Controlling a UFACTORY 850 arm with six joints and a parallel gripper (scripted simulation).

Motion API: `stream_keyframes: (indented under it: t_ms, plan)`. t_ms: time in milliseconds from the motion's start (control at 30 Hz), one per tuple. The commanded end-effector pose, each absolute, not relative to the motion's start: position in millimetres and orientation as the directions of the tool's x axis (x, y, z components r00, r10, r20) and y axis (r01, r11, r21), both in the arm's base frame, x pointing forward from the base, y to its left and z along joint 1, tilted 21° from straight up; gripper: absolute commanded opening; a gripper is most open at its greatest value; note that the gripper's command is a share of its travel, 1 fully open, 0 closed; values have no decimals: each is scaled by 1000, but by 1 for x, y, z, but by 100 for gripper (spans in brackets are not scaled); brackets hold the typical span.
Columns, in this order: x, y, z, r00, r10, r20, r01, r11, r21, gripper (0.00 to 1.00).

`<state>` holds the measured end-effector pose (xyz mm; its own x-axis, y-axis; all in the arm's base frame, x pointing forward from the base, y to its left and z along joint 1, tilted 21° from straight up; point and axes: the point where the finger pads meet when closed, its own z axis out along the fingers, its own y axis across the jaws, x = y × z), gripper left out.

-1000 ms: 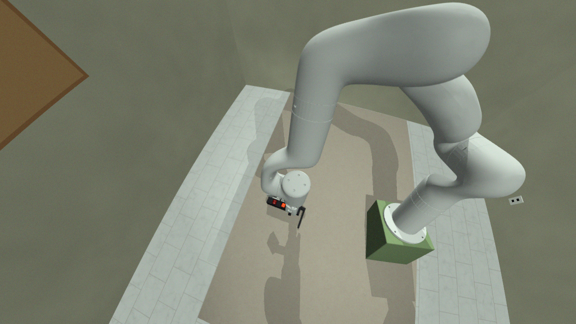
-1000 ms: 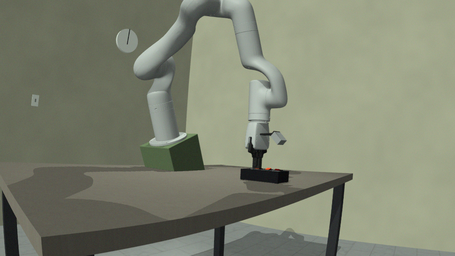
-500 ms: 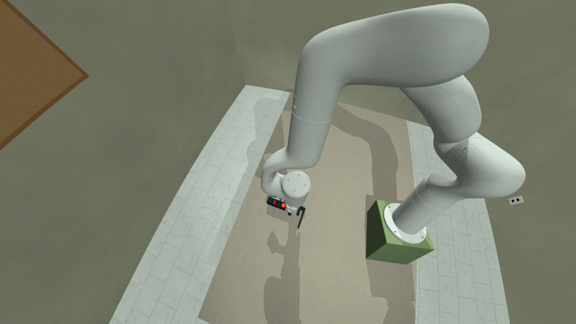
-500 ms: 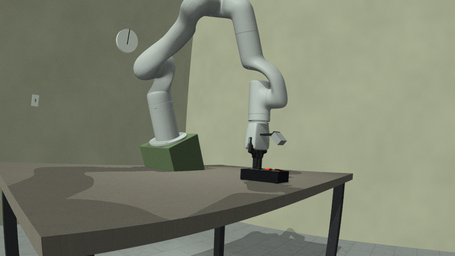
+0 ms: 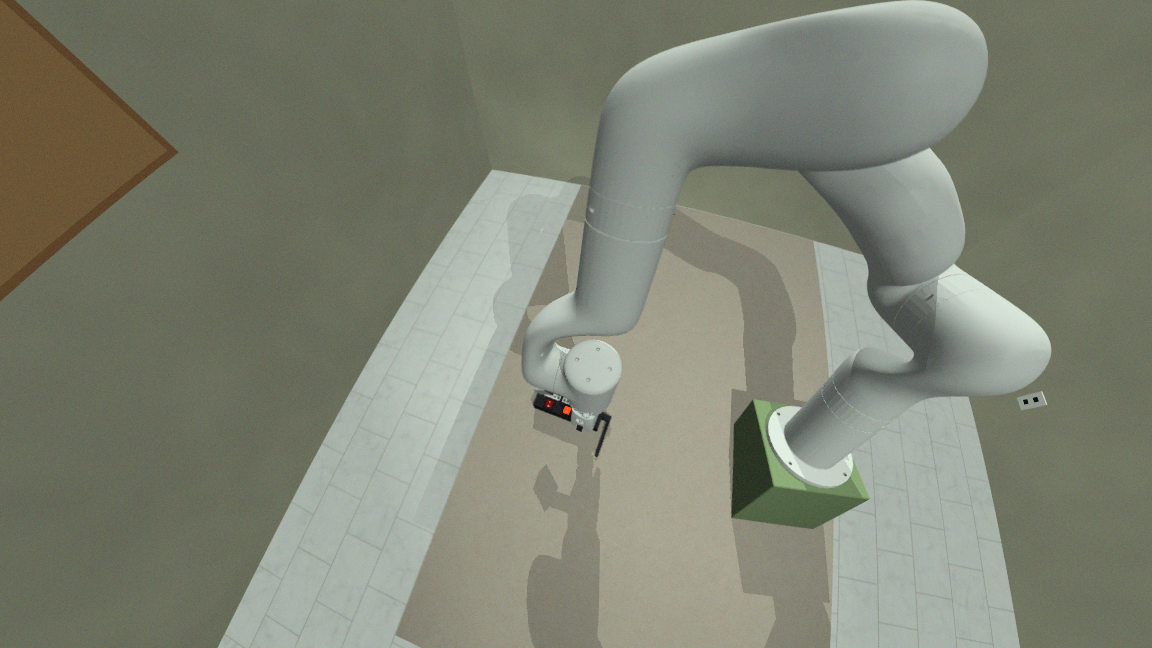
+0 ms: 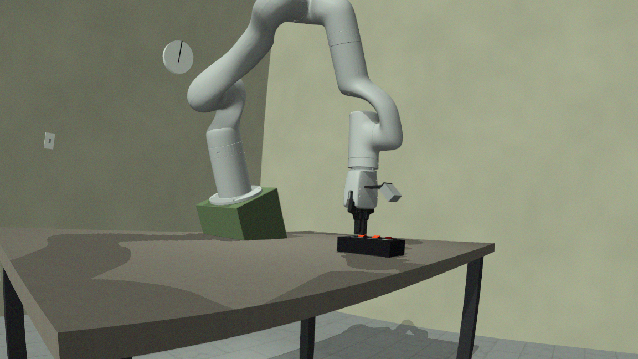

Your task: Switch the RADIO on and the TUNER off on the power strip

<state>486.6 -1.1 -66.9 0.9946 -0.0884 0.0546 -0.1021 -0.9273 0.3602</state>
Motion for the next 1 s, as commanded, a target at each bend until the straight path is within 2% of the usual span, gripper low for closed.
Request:
stream_keyframes:
  t_ms: [0, 333, 967]
  plan:
    - [488, 2, -59, 995, -88, 57, -102, -927, 361, 0]
    - [487, 11, -36, 995, -88, 57, -102, -927, 361, 0]
    - [487, 11, -35, 995, -88, 57, -102, -927, 361, 0]
